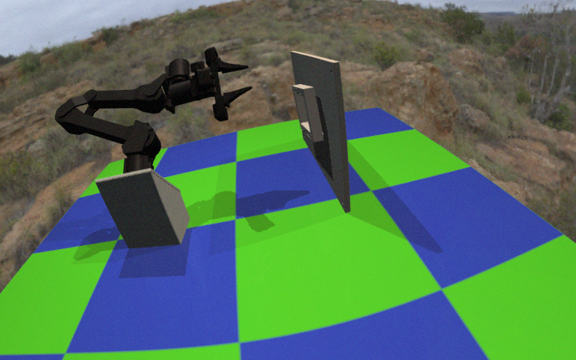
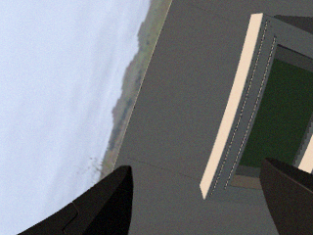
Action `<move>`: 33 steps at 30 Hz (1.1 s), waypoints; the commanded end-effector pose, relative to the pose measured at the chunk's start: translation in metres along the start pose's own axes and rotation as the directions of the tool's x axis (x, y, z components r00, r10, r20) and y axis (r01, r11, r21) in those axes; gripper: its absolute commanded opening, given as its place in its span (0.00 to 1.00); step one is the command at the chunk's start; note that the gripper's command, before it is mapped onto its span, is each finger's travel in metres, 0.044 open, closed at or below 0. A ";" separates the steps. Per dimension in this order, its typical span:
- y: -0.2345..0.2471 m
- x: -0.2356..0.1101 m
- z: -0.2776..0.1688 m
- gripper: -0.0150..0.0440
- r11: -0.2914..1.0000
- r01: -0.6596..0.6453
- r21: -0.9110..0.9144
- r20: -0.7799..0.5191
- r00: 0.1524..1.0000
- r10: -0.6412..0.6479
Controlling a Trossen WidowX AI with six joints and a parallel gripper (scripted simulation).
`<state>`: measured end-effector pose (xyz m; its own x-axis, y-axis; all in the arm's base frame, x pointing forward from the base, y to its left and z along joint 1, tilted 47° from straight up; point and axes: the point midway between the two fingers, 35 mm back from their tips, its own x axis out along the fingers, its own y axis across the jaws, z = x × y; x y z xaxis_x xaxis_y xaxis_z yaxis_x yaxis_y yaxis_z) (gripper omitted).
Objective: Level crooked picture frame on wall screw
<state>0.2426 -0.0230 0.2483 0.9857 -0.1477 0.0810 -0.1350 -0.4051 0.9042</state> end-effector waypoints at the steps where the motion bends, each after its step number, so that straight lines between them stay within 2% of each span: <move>1: 0.000 0.000 0.000 0.69 1.000 0.002 -0.004 -0.002 1.000 -0.002; 28: 0.000 0.000 0.000 0.69 1.000 0.002 -0.004 -0.002 1.000 -0.002; 33: -0.027 0.007 -0.008 0.69 0.991 -0.001 0.136 -0.002 1.000 0.001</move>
<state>0.2463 -0.0189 0.2467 0.9831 -0.1542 0.0985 -0.1581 -0.4449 0.8815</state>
